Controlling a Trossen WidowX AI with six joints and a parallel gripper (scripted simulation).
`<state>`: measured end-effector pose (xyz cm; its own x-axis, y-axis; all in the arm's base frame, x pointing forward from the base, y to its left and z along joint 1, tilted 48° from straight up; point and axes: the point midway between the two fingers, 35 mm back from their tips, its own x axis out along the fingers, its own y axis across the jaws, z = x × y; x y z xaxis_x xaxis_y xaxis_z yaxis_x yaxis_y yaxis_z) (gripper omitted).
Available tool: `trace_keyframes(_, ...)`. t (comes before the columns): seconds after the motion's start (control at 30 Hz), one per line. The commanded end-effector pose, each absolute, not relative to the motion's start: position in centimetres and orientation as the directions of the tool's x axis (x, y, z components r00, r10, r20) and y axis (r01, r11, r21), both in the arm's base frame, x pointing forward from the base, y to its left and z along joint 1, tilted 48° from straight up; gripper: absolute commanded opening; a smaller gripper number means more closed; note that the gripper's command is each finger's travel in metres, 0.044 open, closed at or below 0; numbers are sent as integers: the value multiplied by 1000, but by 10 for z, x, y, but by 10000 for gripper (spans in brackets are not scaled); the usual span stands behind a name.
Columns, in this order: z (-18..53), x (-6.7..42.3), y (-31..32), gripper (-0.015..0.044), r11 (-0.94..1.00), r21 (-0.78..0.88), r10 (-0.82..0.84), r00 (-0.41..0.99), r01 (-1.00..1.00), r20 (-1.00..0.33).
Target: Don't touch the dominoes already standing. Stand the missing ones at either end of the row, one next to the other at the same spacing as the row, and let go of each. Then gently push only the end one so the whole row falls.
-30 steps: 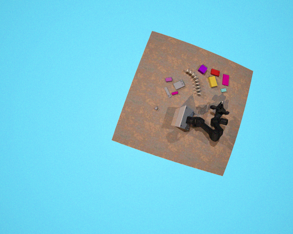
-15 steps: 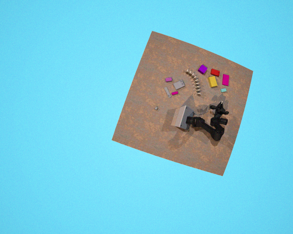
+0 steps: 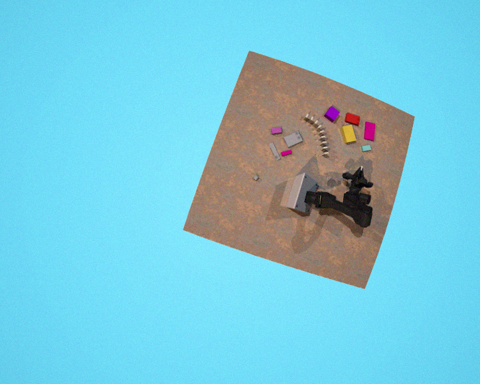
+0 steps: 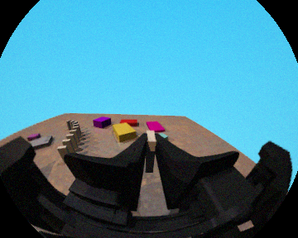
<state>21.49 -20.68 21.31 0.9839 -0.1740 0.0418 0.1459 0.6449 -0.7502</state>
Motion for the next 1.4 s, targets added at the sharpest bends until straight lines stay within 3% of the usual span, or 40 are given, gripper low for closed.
trace_keyframes(0.0, 209, 215, -213, 30, 647, -749, -171, 984, 144, 42)
trace_keyframes(1.3, 161, 208, -252, 30, 650, -746, -173, 984, 143, 38)
trace_keyframes(1.37, 161, 208, -252, 82, 650, -746, -173, 984, 143, 38)
